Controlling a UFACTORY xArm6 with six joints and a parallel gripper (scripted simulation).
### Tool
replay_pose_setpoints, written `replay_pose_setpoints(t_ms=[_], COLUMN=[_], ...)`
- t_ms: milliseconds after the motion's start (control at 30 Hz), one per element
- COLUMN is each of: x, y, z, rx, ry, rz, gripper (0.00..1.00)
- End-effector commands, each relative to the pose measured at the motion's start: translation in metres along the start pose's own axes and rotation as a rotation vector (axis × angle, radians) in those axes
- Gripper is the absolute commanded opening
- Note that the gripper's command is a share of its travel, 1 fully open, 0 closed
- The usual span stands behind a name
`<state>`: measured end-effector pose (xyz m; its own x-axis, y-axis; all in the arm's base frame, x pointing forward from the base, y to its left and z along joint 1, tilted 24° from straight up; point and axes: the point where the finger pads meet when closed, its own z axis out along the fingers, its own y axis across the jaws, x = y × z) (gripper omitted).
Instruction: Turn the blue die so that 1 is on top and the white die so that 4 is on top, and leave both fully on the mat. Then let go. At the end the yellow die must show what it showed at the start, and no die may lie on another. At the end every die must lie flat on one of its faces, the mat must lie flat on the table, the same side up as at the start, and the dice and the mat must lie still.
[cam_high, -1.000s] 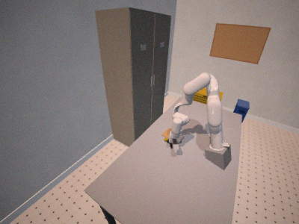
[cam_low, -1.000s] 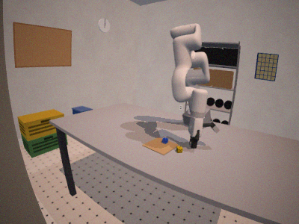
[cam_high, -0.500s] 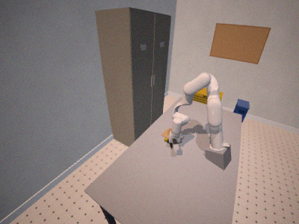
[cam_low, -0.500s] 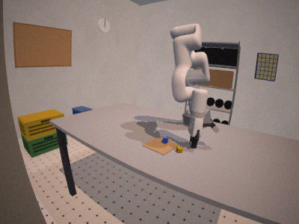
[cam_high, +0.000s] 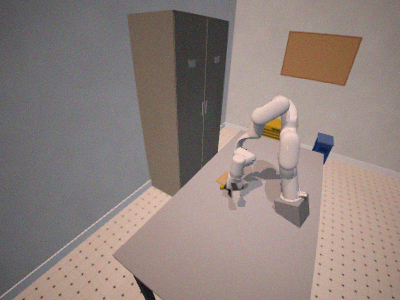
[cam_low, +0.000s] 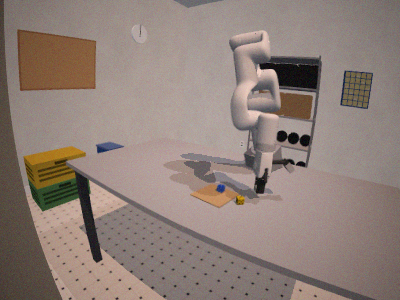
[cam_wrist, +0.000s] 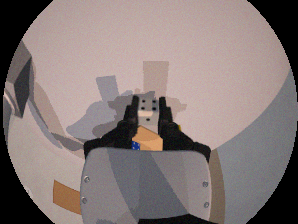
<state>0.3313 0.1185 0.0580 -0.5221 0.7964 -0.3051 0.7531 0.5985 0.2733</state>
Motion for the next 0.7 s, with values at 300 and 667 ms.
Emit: replay_pose_setpoints(t_ms=[300, 667], x=[-0.001, -0.001], y=[0.001, 0.002], z=[-0.066, -0.079], rx=[0.01, 0.01], ry=[0.005, 0.005], rz=[-0.001, -0.001], gripper=[0.21, 0.21])
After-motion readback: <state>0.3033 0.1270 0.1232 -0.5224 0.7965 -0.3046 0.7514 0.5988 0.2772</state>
